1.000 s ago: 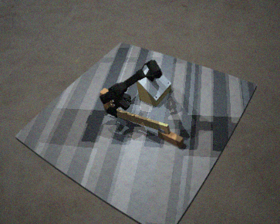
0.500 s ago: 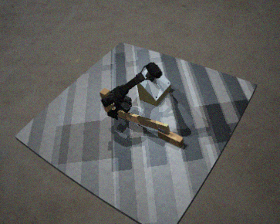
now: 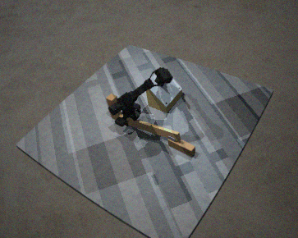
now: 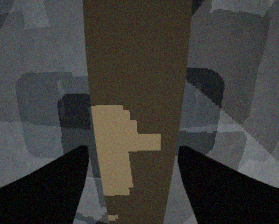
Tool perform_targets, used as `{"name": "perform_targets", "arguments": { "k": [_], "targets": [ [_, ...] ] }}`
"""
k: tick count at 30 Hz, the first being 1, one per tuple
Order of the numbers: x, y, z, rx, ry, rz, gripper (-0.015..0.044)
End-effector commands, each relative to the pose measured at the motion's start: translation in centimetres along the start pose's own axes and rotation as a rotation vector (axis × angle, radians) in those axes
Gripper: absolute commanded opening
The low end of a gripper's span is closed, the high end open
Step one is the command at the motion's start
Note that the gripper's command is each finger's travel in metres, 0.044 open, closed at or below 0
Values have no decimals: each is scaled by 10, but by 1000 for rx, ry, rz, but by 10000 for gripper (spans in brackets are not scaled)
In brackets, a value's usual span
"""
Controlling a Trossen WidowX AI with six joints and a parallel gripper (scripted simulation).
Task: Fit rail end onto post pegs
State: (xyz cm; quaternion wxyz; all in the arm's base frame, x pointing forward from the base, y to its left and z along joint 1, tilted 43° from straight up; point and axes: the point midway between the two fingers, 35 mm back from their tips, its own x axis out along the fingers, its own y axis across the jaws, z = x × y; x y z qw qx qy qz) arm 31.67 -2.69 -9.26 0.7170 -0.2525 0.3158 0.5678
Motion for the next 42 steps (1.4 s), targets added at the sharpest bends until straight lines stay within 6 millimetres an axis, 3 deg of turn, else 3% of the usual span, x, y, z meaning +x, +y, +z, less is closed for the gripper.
{"name": "perform_targets", "arguments": {
  "k": [1,5,12,42],
  "targets": [
    [2,1,0,6,-4,2,151],
    [2,1,0,6,-4,2,46],
    [2,1,0,6,-4,2,0],
    [-9,5,-1,6,-3,2,0]
  ]
}}
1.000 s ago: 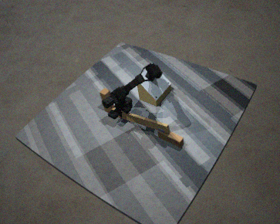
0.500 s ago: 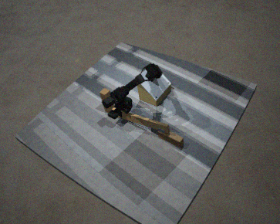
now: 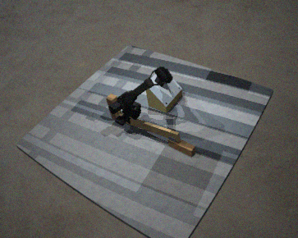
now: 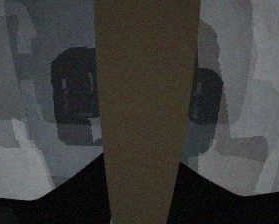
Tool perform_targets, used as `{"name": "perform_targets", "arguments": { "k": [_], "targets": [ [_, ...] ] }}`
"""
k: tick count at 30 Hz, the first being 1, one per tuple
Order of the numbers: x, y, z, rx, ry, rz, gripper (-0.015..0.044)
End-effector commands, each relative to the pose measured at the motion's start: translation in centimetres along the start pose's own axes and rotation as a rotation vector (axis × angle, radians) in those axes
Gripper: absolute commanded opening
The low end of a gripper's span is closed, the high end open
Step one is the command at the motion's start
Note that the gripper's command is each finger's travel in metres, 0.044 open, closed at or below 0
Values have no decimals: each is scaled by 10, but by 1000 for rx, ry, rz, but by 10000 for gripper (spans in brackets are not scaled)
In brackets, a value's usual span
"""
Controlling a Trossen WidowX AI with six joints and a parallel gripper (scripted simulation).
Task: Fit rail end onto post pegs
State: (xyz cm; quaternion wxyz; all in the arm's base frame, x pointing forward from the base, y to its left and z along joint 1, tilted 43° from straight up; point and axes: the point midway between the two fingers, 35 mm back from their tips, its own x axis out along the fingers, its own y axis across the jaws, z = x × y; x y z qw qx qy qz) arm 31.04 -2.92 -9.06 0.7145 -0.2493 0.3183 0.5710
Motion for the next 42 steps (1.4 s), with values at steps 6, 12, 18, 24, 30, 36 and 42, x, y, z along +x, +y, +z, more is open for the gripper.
{"name": "perform_targets", "arguments": {
  "k": [6,12,18,24,30,36,42],
  "targets": [
    [-8,1,1,2,-3,-8,0],
    [-11,3,1,2,-3,-8,0],
    [-14,4,1,2,-3,-8,0],
    [-17,5,1,2,-3,-8,0],
    [-20,5,1,2,-3,-8,0],
    [-23,5,0,2,-3,-8,0],
    [-26,5,0,2,-2,-8,0]
  ]
}}
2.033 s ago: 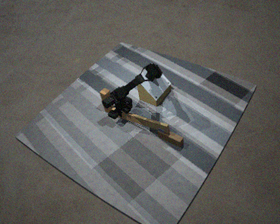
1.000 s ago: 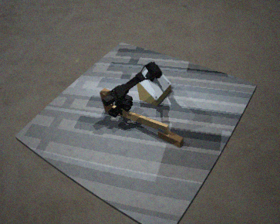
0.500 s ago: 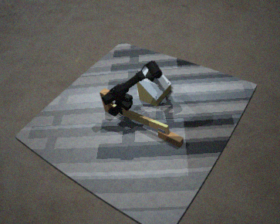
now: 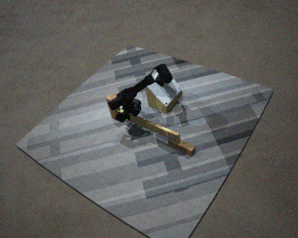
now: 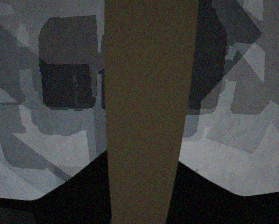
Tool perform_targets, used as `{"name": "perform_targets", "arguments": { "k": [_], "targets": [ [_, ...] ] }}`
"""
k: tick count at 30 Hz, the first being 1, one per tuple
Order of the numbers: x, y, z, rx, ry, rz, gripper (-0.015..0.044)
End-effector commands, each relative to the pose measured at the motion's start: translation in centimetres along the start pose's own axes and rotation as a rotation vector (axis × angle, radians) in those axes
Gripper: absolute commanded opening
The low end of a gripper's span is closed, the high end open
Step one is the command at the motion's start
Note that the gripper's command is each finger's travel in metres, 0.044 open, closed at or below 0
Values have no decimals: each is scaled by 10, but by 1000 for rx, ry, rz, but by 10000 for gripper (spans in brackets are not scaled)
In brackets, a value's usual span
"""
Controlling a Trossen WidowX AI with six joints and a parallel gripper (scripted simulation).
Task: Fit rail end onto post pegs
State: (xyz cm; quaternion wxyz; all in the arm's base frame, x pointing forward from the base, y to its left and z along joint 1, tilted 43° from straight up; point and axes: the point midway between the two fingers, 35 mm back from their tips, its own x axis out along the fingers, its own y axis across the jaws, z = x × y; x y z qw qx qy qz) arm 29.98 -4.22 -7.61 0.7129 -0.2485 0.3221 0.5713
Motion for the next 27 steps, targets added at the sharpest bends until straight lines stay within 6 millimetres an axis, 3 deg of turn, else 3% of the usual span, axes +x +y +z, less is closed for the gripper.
{"name": "perform_targets", "arguments": {
  "k": [1,27],
  "targets": [
    [-6,-3,2,-2,-8,-13,0],
    [-19,-3,2,-2,-7,-13,0]
  ]
}}
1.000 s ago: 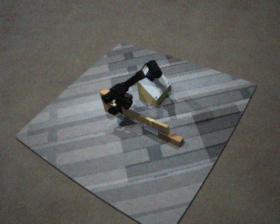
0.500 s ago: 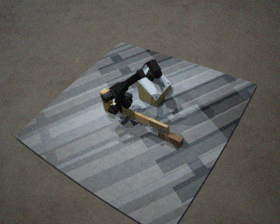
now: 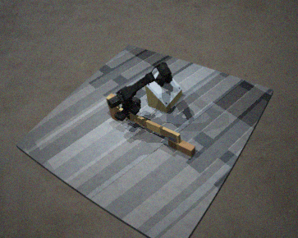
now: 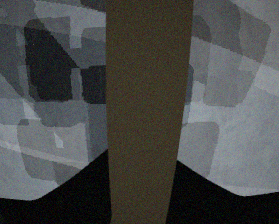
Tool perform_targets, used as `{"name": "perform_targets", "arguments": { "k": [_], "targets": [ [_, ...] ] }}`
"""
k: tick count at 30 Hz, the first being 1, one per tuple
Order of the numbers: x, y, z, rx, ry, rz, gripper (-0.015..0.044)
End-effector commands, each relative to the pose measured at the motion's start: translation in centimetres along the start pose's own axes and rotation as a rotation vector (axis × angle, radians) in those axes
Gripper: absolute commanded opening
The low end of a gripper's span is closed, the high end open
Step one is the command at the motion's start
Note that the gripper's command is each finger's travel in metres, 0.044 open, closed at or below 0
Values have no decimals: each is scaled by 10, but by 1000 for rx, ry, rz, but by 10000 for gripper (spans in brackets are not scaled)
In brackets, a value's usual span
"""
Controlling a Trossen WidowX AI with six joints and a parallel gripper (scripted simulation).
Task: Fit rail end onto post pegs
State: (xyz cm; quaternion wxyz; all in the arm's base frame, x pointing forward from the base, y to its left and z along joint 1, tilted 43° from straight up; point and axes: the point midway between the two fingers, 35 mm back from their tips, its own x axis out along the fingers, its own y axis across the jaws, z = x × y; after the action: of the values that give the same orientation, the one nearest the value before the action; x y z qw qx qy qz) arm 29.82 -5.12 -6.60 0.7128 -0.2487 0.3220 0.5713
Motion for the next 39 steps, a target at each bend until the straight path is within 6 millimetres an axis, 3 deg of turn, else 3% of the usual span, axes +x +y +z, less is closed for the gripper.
{"name": "perform_targets", "arguments": {
  "k": [1,20,39],
  "targets": [
    [-6,-3,2,-2,-7,-13,0],
    [-15,-2,1,-2,-7,-13,0],
    [-9,-1,1,-2,-7,-13,0]
  ]
}}
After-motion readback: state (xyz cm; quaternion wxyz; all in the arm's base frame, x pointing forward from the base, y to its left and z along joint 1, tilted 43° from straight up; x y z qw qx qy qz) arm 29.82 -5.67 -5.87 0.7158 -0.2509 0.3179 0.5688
